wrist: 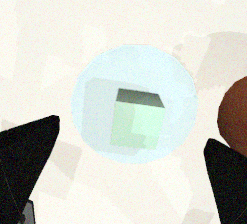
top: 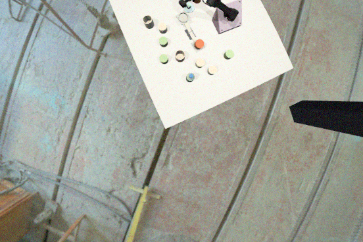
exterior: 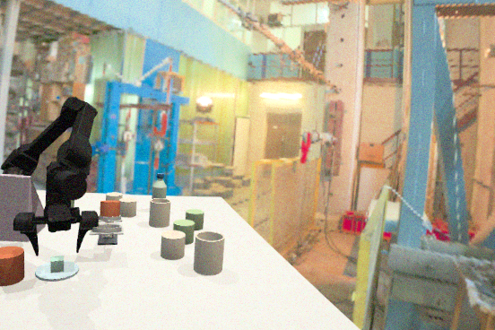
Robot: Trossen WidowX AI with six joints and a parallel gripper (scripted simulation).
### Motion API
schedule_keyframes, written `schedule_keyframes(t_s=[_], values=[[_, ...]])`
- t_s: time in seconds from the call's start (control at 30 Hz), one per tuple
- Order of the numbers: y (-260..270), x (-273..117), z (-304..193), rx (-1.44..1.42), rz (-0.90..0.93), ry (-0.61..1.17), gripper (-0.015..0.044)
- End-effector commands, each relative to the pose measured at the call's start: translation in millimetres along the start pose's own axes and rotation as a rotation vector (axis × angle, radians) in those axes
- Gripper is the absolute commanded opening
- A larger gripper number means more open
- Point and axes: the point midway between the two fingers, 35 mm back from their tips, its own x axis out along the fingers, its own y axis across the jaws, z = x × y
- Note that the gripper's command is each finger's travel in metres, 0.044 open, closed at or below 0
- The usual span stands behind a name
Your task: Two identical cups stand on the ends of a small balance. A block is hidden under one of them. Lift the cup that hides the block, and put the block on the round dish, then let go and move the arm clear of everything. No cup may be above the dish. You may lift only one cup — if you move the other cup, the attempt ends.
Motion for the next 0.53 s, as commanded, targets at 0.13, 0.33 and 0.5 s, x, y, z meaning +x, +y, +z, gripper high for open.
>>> schedule_keyframes(t_s=[0.13,0.33,0.5], values=[[-0.5,-27.7,-1.8,-0.017,-0.008,0.009,0.0440],[-2.6,-72.6,-2.7,-0.008,-0.002,0.006,0.0440],[-2.6,-72.6,-2.7,-0.008,-0.002,0.006,0.0440]])
